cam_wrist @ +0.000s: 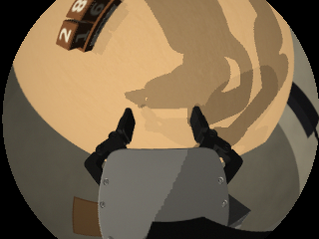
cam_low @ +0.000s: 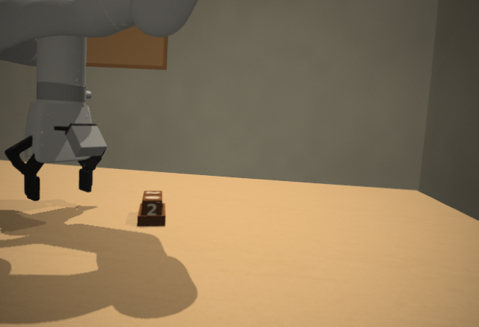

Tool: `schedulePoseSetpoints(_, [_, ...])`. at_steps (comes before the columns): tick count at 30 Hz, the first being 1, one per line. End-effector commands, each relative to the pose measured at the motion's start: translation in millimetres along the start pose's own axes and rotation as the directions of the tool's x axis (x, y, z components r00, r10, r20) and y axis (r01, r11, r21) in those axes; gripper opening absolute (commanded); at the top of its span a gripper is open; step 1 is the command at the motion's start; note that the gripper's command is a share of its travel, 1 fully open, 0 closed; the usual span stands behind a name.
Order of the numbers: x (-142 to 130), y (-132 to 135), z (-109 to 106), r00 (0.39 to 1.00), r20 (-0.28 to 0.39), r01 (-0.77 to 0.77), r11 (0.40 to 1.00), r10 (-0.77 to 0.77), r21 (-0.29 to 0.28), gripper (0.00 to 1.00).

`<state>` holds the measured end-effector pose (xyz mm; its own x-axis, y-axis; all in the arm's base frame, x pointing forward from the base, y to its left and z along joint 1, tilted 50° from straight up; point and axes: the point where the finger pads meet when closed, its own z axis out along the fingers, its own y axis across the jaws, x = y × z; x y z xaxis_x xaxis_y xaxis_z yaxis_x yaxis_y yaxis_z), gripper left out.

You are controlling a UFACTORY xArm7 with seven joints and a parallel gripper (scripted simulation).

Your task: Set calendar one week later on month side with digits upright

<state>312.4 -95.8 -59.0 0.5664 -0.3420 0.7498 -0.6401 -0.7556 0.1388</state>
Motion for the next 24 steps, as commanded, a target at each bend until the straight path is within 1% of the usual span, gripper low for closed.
schedulePoseSetpoints(1, [0, 0, -1, 1.0, 0.001, 0.001, 1.0, -0.001, 0.002, 1.0])
schedulePoseSetpoints(9, [0, 0, -7, 1.0, 0.001, 0.001, 1.0, -0.001, 0.002, 1.0])
schedulePoseSetpoints(16, [0, 0, -28, 1.0, 0.001, 0.001, 1.0, -0.001, 0.002, 1.0])
schedulePoseSetpoints(21, [-1, -2, -30, 1.0, 0.001, 0.001, 1.0, -0.001, 0.002, 1.0])
schedulePoseSetpoints(24, [-2, -11, -30, 1.0, 0.001, 0.001, 1.0, -0.001, 0.002, 1.0])
